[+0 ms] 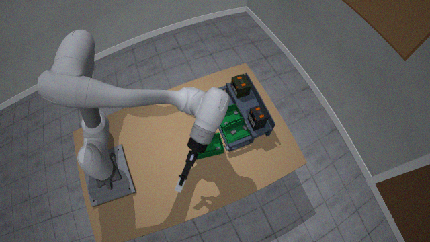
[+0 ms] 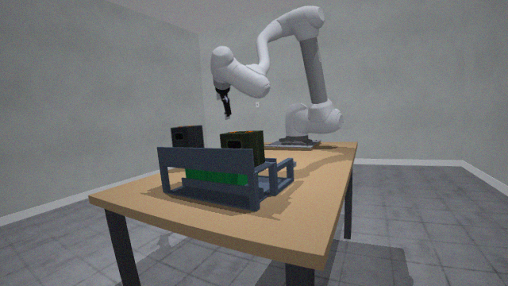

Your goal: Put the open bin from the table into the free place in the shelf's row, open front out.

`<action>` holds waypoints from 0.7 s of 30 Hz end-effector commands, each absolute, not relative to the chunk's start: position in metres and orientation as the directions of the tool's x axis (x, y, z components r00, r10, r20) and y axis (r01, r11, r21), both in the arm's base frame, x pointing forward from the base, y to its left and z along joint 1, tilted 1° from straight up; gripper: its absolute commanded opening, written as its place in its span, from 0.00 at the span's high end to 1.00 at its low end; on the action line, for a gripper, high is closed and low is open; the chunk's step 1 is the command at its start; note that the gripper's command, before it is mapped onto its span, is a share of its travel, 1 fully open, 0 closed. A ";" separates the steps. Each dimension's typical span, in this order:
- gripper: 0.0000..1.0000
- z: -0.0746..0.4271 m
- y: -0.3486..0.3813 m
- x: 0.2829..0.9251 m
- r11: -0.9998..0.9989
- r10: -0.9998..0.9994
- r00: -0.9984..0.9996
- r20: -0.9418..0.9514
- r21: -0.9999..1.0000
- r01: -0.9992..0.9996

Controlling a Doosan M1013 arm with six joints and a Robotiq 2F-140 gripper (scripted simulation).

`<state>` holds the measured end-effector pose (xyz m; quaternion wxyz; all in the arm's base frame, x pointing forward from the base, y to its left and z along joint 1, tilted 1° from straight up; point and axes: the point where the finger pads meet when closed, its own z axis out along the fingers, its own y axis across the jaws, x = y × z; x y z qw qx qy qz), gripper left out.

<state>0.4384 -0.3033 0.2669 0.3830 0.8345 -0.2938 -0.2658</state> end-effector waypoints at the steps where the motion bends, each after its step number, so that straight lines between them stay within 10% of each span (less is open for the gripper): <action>1: 0.00 0.267 -0.303 0.438 -0.534 -0.694 0.686 -0.219 0.795 -0.287; 21: 0.00 0.281 -0.286 0.457 -0.533 -0.677 0.716 -0.168 0.783 -0.321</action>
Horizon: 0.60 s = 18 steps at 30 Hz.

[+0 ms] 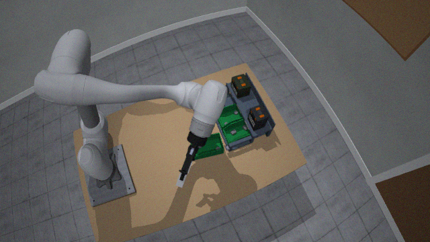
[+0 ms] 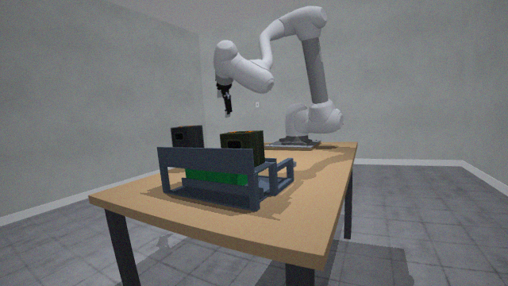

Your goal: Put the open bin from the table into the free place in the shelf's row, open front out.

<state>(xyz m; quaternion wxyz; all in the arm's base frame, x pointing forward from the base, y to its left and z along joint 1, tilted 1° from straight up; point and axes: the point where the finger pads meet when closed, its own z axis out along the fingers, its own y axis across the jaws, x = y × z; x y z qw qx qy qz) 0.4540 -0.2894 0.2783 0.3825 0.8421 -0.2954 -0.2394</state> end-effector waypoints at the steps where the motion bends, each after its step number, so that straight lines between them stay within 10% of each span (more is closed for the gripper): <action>1: 0.00 0.283 -0.284 0.460 -0.533 -0.675 0.720 -0.162 0.781 -0.325; 18: 0.00 0.321 -0.237 0.502 -0.545 -0.628 0.777 -0.036 0.734 -0.406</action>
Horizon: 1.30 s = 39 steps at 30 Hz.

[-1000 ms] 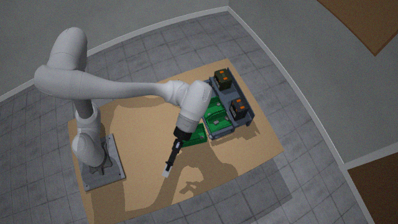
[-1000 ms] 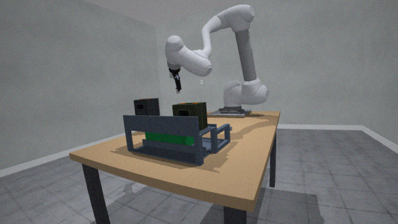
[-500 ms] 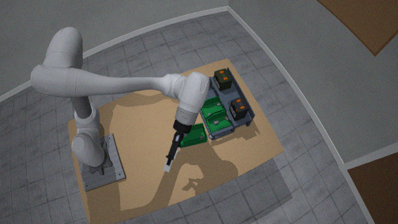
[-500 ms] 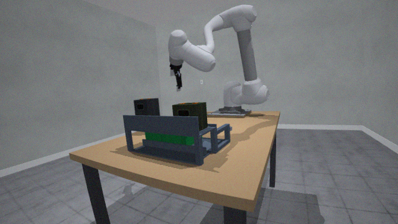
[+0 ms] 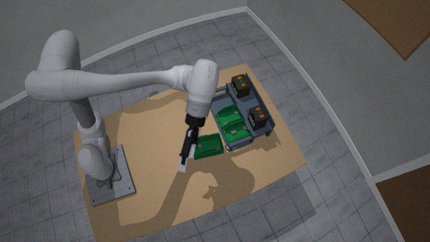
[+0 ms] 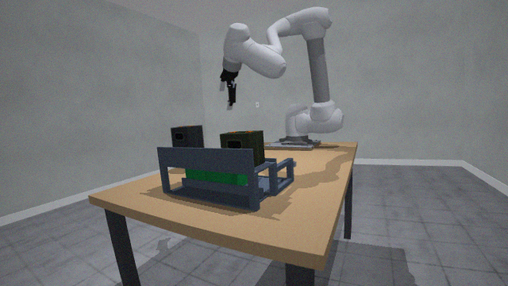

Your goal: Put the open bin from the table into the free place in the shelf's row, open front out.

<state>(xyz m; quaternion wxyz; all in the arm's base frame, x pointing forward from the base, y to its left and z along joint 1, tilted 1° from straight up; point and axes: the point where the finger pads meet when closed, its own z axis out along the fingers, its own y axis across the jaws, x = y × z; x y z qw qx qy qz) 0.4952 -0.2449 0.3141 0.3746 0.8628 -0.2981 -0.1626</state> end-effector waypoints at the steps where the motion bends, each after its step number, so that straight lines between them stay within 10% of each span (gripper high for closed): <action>1: 0.00 0.324 -0.232 0.505 -0.546 -0.624 0.781 -0.026 0.729 -0.412; 39: 0.00 0.487 -0.032 0.581 -0.707 -0.459 0.814 0.356 0.408 -0.578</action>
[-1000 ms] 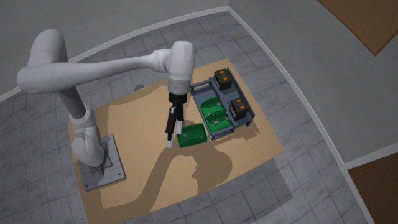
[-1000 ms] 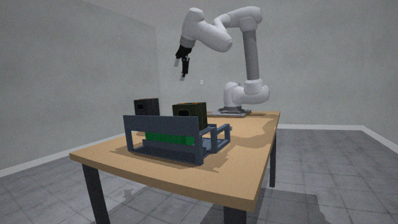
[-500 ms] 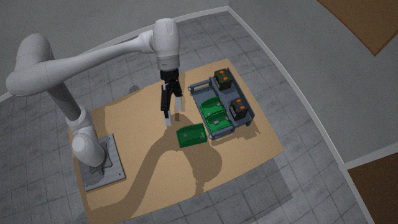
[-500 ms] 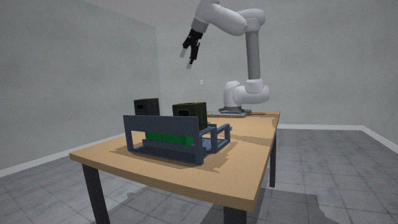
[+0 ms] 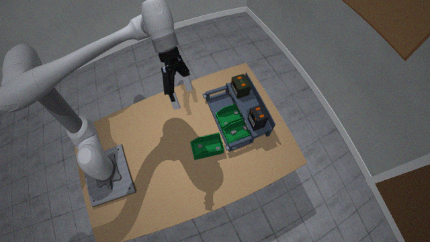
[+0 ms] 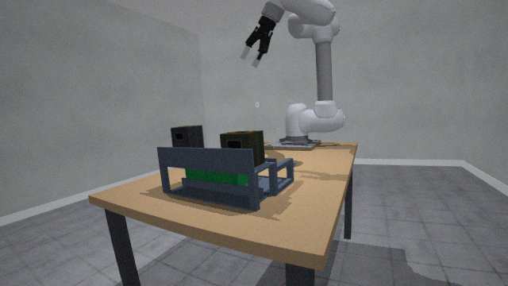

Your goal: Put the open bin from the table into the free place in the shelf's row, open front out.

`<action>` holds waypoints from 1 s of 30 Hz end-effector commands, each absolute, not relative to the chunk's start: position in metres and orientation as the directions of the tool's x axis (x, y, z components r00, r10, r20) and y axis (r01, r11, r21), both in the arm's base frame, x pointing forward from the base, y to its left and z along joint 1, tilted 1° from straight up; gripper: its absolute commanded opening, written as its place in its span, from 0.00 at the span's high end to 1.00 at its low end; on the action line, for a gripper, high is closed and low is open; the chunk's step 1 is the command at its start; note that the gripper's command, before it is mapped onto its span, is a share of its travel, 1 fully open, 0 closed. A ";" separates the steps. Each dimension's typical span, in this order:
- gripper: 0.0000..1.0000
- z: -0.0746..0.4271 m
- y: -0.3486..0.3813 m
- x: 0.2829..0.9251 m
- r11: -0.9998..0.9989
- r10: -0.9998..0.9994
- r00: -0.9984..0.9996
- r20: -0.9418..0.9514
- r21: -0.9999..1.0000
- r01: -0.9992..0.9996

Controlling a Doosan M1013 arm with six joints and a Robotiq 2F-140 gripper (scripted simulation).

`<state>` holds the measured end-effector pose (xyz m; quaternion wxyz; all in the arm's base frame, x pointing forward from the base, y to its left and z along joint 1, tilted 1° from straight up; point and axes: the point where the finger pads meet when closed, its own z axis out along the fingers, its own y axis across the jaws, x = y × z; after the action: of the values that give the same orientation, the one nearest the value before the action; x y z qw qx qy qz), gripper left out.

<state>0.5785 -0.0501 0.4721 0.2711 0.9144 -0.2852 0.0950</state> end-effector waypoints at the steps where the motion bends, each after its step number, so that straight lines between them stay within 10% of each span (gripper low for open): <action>1: 0.00 0.493 -0.026 0.581 -0.713 -0.456 0.812 0.365 0.395 -0.579; 30: 0.00 0.619 0.105 0.559 -0.840 -0.410 0.744 0.527 0.099 -0.534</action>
<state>0.5618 0.0958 0.6092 0.1332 0.9258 -0.2572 0.2429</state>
